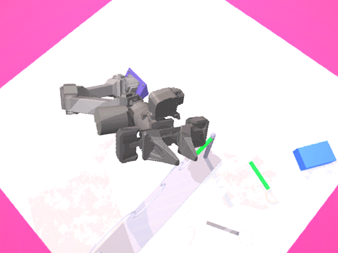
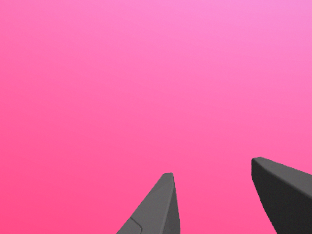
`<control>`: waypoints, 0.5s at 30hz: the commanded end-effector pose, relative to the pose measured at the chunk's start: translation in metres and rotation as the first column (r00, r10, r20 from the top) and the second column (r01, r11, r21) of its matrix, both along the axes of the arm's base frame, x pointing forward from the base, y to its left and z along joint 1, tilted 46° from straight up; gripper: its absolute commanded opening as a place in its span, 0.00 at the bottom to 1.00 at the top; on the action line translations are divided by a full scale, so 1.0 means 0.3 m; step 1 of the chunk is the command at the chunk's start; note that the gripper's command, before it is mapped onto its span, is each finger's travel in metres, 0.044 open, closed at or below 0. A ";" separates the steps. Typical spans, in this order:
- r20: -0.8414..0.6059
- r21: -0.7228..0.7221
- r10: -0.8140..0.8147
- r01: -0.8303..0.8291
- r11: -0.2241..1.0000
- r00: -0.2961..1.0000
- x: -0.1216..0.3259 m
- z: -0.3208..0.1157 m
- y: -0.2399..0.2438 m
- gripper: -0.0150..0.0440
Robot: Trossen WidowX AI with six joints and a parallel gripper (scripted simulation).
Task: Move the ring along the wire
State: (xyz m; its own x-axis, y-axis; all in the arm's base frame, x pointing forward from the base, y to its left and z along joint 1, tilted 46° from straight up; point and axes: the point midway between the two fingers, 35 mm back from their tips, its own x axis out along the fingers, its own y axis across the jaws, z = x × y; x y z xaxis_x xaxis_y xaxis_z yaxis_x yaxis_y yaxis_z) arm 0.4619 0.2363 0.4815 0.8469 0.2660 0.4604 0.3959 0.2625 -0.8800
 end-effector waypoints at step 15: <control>-0.064 0.193 0.050 -0.037 0.980 0.997 -0.053 0.154 -0.436 0.53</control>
